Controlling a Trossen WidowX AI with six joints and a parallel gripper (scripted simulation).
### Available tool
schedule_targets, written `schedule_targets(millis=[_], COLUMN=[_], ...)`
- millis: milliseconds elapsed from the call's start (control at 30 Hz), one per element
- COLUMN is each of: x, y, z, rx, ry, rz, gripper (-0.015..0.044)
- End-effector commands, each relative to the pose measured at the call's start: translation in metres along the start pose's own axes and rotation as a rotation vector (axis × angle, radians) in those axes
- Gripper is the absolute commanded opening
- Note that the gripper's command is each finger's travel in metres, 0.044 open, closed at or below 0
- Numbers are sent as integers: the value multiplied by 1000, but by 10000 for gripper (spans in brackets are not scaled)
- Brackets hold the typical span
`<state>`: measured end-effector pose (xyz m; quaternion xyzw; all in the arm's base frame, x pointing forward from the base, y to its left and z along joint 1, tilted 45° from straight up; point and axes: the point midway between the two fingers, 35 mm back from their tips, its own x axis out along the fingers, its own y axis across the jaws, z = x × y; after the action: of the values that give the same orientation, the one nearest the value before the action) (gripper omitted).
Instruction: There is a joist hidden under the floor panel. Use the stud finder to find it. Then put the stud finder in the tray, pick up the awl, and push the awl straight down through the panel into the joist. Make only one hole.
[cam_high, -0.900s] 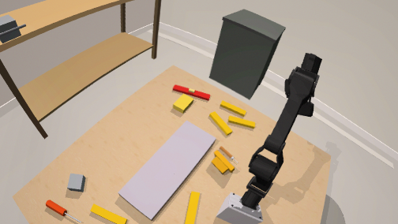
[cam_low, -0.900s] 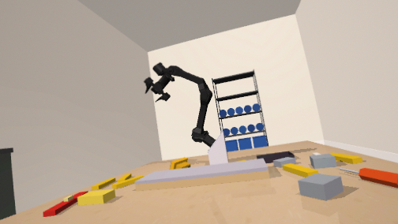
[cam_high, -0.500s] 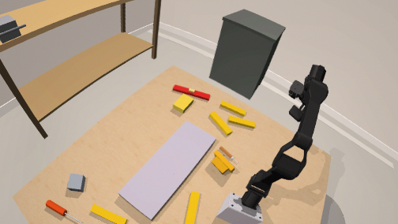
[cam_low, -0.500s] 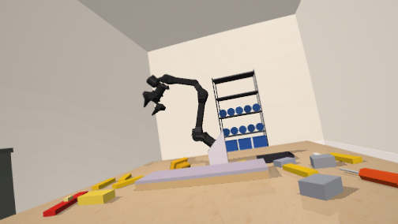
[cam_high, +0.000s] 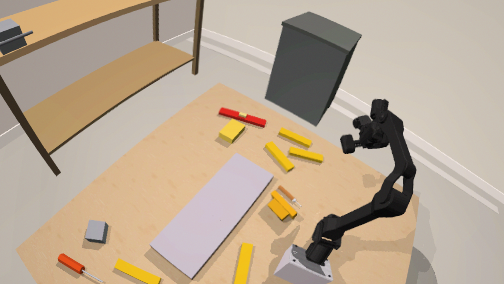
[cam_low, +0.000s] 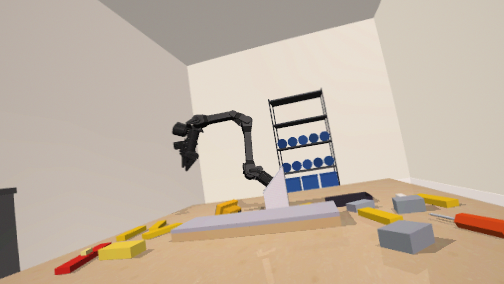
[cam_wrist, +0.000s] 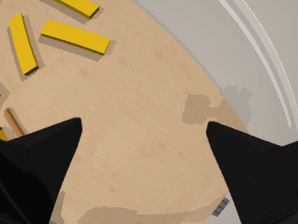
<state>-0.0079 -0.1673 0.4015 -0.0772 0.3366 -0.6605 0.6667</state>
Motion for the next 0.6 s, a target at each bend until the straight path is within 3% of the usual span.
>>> schedule_targets(millis=[0, 300, 567], x=[47, 73, 80], y=[57, 143, 213], z=[-4, -13, -38], rx=[216, 460, 635], ry=[115, 269, 402], rz=[141, 252, 216], gripper=[440, 440, 440])
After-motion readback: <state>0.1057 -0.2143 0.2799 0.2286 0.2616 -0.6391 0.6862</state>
